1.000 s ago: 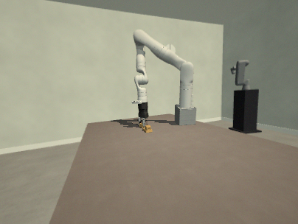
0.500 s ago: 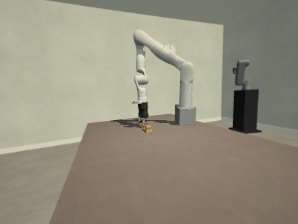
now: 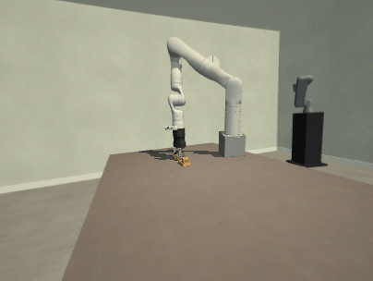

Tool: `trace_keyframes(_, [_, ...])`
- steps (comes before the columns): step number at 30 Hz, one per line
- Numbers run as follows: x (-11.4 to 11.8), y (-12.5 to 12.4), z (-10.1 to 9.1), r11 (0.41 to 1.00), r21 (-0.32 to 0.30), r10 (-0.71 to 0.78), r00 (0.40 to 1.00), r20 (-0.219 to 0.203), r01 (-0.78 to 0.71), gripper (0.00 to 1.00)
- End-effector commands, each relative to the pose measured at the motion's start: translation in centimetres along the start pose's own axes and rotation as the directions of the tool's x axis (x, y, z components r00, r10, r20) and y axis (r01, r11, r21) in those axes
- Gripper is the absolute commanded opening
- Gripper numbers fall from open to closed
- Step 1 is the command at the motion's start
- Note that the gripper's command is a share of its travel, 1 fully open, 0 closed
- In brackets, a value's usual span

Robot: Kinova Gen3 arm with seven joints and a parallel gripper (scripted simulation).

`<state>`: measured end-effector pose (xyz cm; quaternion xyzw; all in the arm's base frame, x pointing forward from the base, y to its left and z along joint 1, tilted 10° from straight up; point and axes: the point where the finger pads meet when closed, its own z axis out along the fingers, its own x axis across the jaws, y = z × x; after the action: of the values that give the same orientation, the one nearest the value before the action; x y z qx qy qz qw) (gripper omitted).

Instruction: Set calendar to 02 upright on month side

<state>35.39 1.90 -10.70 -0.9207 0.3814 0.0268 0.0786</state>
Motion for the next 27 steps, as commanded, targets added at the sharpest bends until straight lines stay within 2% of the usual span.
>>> trace_keyframes(1, [-0.29,-0.07,0.01,1.000,0.001,-0.003,1.000,0.003,0.003,0.60])
trace_keyframes(27, [-0.21,-0.12,0.21,1.000,0.002,-0.001,1.000,0.002,0.001,0.60])
